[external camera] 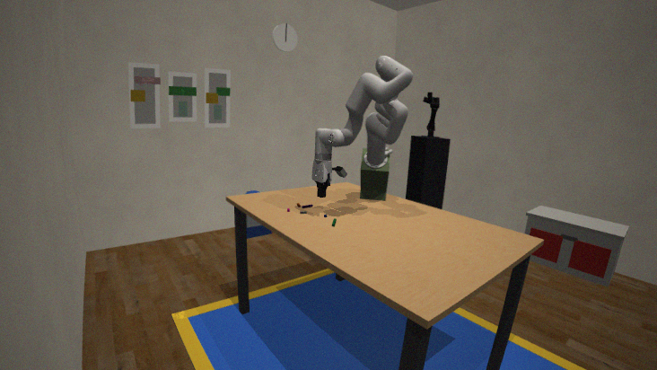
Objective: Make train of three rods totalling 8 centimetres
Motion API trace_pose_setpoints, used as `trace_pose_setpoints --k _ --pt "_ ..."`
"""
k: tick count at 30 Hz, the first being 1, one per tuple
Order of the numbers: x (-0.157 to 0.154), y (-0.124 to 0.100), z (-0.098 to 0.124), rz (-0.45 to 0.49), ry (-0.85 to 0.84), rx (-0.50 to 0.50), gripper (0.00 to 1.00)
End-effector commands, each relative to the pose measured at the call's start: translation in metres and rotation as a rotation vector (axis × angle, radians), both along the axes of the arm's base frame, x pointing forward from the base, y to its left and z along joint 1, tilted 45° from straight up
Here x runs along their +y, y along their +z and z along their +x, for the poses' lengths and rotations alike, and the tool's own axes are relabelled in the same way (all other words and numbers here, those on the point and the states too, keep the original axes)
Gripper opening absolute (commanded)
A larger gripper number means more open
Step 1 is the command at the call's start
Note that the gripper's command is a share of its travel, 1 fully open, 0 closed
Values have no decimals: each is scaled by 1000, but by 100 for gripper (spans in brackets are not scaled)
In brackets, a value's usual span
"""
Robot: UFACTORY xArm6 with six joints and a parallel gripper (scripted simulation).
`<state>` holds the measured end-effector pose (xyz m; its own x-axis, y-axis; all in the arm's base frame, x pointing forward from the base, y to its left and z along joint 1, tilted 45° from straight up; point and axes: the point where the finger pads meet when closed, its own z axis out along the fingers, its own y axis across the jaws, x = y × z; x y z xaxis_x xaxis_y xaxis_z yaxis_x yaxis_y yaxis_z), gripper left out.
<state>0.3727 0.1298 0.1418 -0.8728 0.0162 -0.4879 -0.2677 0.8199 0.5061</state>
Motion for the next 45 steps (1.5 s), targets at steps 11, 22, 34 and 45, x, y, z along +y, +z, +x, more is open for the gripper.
trace_pose_setpoints --k 11,22,34,45 --pt "19 -23 14 0 -1 -2 4" --pt "41 -49 29 0 -1 -2 4" --pt "49 -59 35 0 -1 -2 4" --pt "49 -59 35 0 -1 -2 4"
